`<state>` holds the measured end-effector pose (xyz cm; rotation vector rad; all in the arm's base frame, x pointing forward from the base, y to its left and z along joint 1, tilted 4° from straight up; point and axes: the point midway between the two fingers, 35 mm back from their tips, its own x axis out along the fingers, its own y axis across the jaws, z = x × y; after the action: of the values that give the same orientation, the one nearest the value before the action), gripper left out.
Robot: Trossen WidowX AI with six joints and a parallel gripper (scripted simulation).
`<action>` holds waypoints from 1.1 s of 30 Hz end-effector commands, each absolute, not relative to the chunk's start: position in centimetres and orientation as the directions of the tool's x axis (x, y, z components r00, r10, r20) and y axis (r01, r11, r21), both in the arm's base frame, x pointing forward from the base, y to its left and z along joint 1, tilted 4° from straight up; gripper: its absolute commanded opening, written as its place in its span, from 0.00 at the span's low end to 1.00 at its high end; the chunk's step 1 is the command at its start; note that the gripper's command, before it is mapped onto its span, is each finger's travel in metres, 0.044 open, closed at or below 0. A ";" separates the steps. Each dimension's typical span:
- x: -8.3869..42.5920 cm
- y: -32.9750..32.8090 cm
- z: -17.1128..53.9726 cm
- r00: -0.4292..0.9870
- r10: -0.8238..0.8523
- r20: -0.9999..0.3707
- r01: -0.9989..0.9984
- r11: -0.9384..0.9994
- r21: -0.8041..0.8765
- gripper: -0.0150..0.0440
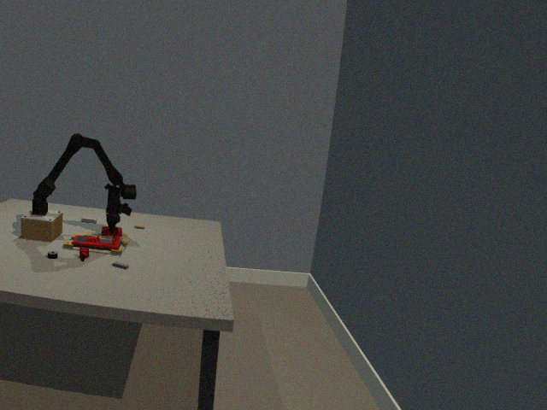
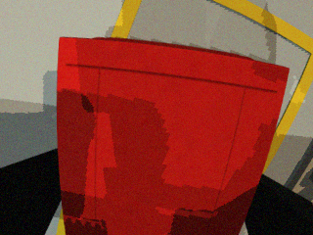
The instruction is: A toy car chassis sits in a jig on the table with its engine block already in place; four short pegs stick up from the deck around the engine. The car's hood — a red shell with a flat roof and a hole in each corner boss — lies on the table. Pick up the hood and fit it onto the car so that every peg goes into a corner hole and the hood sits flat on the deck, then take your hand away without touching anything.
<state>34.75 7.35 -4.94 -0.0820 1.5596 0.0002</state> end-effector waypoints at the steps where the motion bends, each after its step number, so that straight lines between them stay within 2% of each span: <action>1: 34.8 7.4 -4.3 0.016 -0.051 -0.999 -0.051 0.997 -0.052 0.28; 2: 34.8 7.4 -4.2 0.016 -0.051 -0.999 -0.051 0.997 -0.052 0.25; 33: 34.7 7.9 3.7 0.016 -0.050 -0.999 -0.051 0.997 -0.051 0.25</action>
<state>34.63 7.81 2.98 -0.0864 1.5609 0.0041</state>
